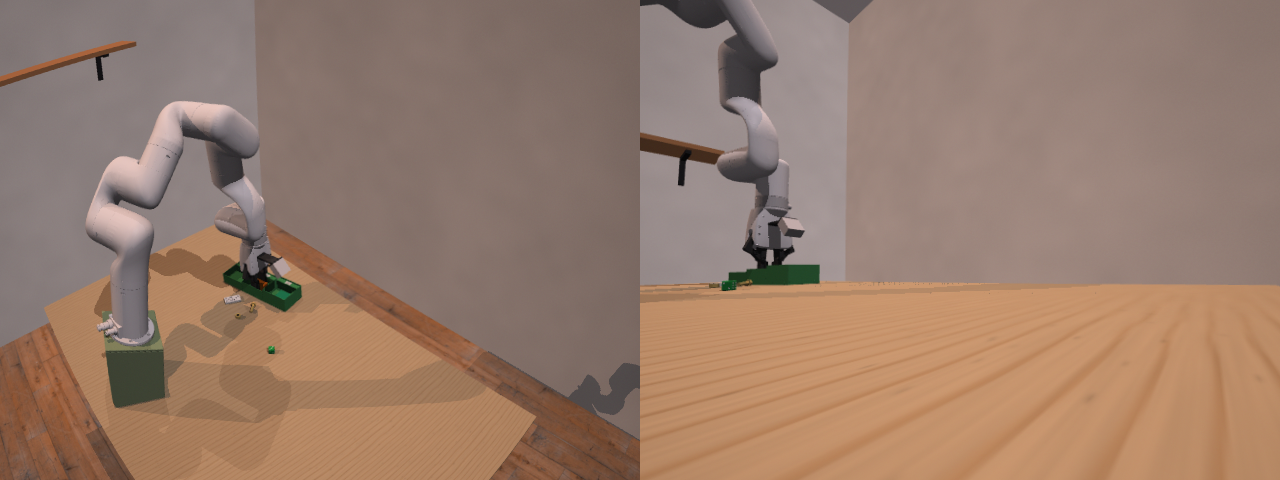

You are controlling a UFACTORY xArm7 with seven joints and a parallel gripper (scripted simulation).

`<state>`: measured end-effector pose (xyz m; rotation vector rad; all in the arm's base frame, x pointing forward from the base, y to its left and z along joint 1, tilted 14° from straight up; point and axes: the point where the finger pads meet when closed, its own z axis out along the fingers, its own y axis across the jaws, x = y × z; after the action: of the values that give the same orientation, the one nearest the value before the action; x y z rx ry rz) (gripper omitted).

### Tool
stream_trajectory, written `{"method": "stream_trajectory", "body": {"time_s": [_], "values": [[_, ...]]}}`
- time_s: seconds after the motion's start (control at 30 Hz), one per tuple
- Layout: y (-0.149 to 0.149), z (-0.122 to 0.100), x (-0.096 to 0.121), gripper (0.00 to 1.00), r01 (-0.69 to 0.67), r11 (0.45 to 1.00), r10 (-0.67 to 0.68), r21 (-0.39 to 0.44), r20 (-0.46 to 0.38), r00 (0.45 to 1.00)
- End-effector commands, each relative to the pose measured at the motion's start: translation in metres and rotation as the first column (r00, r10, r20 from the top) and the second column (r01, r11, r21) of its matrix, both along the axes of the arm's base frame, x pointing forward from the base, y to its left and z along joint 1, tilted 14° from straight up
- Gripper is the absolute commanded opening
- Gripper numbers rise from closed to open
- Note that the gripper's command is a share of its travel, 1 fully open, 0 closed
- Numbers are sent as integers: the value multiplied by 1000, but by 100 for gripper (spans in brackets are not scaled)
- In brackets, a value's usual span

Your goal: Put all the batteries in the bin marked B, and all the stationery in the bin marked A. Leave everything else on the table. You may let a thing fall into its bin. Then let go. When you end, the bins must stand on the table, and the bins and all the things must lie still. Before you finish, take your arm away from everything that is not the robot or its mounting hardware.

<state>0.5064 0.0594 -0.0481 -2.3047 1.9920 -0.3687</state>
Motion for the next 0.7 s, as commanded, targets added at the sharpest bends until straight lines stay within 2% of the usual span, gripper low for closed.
{"method": "stream_trajectory", "body": {"time_s": [0.0,0.23,0.27,0.67], "values": [[1,1,2,0,-1,1000,1,1,4,1000],[0,1,2,0,-1,1000,1,1,4,1000],[0,1,2,33,-1,1000,1,1,4,1000],[0,1,2,33,-1,1000,1,1,4,1000]]}}
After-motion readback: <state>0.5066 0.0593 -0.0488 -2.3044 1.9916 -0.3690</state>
